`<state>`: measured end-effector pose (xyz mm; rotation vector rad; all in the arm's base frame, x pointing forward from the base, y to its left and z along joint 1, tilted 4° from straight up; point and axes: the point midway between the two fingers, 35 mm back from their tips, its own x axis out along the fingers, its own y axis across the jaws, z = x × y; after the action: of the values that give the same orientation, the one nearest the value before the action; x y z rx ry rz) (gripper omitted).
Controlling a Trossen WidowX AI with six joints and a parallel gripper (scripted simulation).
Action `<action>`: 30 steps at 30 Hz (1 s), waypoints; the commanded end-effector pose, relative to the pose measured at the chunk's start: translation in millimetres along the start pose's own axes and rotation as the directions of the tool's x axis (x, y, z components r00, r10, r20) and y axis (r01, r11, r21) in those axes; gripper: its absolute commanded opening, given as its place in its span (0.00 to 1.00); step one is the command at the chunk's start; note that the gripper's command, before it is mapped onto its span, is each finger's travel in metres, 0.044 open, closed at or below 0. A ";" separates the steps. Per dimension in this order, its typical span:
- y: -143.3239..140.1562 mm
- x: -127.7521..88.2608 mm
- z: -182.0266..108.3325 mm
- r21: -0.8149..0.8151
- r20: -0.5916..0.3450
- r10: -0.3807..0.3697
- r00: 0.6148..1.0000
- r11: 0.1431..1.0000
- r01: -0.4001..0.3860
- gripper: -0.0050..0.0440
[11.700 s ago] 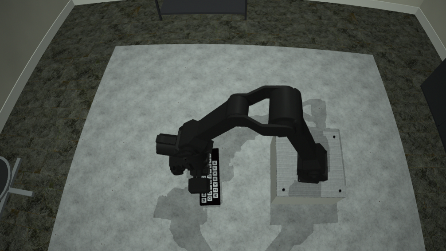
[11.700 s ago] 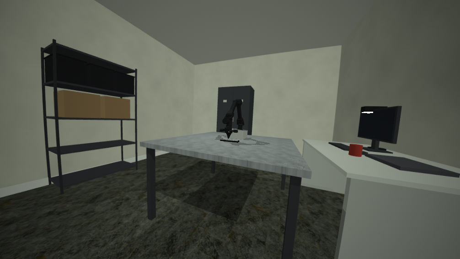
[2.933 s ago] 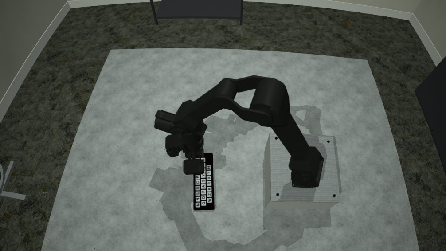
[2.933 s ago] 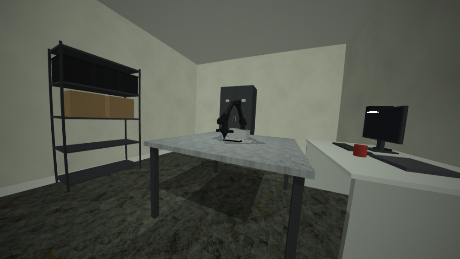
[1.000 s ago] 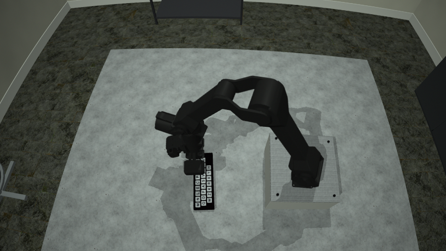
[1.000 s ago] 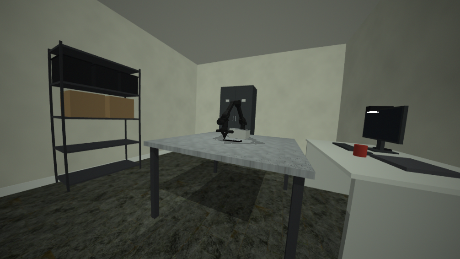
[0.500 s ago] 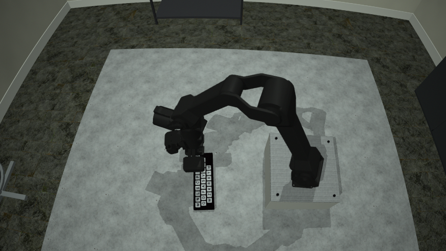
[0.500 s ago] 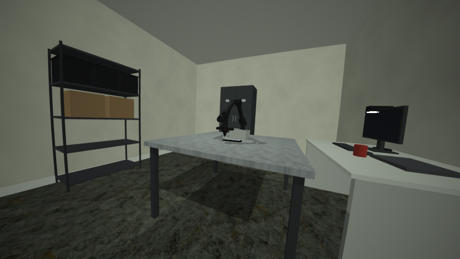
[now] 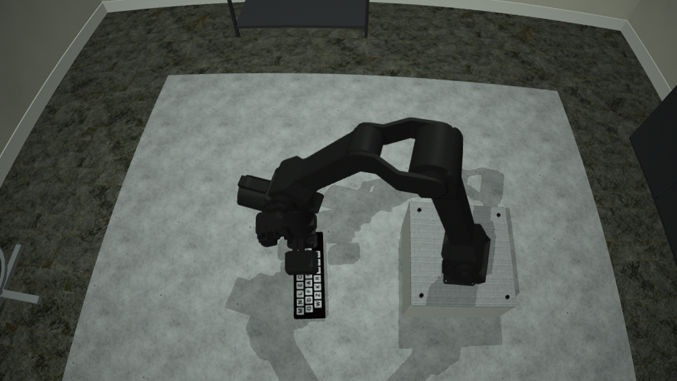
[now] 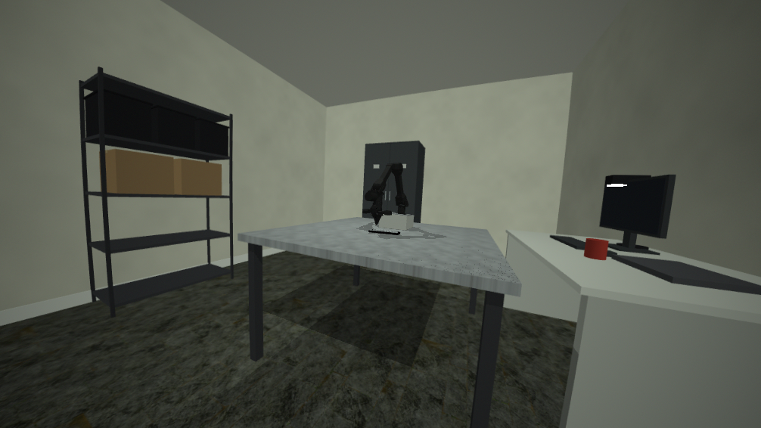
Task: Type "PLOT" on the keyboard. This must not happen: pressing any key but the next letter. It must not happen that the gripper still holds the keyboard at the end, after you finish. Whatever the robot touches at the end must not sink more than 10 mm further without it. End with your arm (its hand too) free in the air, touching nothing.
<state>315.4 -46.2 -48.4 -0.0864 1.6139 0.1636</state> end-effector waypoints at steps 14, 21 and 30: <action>3.4 16.1 -4.1 0.001 -0.005 0.003 1.000 1.000 -0.003 0.10; 3.4 21.9 -4.1 0.001 -0.005 0.003 1.000 1.000 -0.003 0.10; 3.5 33.4 -4.2 0.001 -0.005 0.003 1.000 1.000 -0.003 0.10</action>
<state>314.7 -43.5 -72.8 -0.0901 1.6002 0.1613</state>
